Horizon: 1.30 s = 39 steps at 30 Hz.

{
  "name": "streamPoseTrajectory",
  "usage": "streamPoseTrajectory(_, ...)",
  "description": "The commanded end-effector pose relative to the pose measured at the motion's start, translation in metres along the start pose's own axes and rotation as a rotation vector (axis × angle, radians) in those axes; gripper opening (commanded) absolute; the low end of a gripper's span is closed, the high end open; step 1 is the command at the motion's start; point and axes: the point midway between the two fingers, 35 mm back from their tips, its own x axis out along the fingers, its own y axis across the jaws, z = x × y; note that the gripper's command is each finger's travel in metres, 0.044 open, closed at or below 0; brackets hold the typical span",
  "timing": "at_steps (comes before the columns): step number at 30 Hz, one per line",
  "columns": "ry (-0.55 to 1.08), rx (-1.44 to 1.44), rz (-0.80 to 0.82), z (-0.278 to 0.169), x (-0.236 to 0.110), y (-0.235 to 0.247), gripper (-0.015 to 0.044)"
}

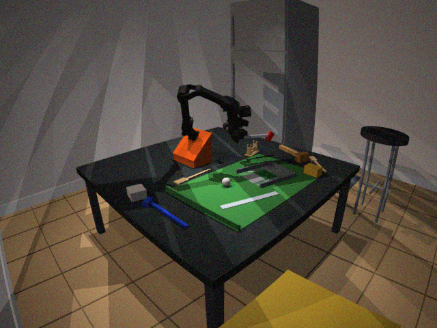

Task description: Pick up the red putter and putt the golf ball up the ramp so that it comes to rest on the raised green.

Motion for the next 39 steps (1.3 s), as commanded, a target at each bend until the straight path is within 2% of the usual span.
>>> streamPoseTrajectory(1, 0.004, 0.135, -0.021, -0.02, -0.008, -0.008, 0.0)
streamPoseTrajectory(20, 0.042, 0.717, -0.104, -0.118, -0.033, -0.029, 0.0)
streamPoseTrajectory(39, 0.103, 1.294, -0.193, -0.212, -0.052, -0.013, 0.0)
